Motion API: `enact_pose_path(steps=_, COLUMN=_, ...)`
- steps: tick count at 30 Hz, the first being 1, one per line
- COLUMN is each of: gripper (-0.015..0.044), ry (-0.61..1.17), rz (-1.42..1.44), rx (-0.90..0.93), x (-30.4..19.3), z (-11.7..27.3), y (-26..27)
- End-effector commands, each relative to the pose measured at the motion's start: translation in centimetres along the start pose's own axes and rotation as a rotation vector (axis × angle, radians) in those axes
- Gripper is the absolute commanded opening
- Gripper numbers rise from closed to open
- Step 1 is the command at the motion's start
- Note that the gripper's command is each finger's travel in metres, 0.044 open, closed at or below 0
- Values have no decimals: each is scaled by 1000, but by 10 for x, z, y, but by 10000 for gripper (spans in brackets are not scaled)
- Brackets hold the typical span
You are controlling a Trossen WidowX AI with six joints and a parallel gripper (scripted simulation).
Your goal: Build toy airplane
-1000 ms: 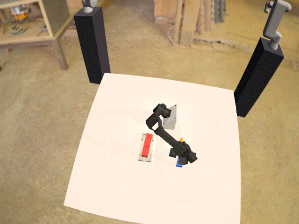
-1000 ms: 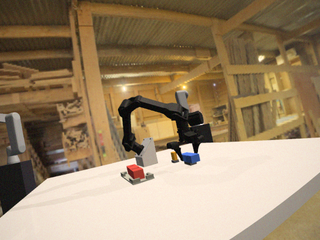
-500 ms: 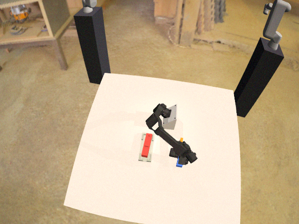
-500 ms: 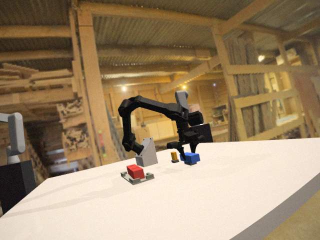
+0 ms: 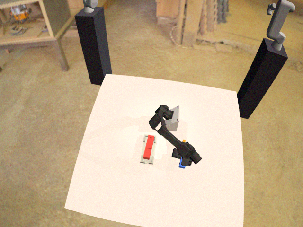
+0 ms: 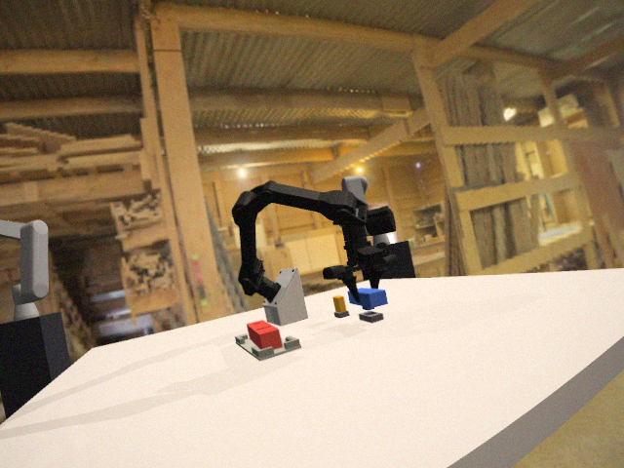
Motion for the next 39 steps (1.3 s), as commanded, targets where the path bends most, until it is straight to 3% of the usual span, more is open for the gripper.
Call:
enact_pose_path(steps=1, gripper=0, ry=-4, rz=-9, rx=6, x=0, z=13, y=1)
enact_pose_path(steps=28, gripper=0, ry=-6, rz=7, rx=24, x=-2, z=99, y=-2)
enact_pose_path(steps=39, gripper=0, ry=-3, rz=-72, rx=29, x=5, z=101, y=-18)
Point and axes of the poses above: the point midway between the two fingers, 35 mm back from their tips, its own z axis back along the fingers, its own y axis across the jaws, x = y × z, the point moved 10 cm from there along z, back along the fingers, and after that the axes turned 7 degrees about -z, right-handed, at the moved point
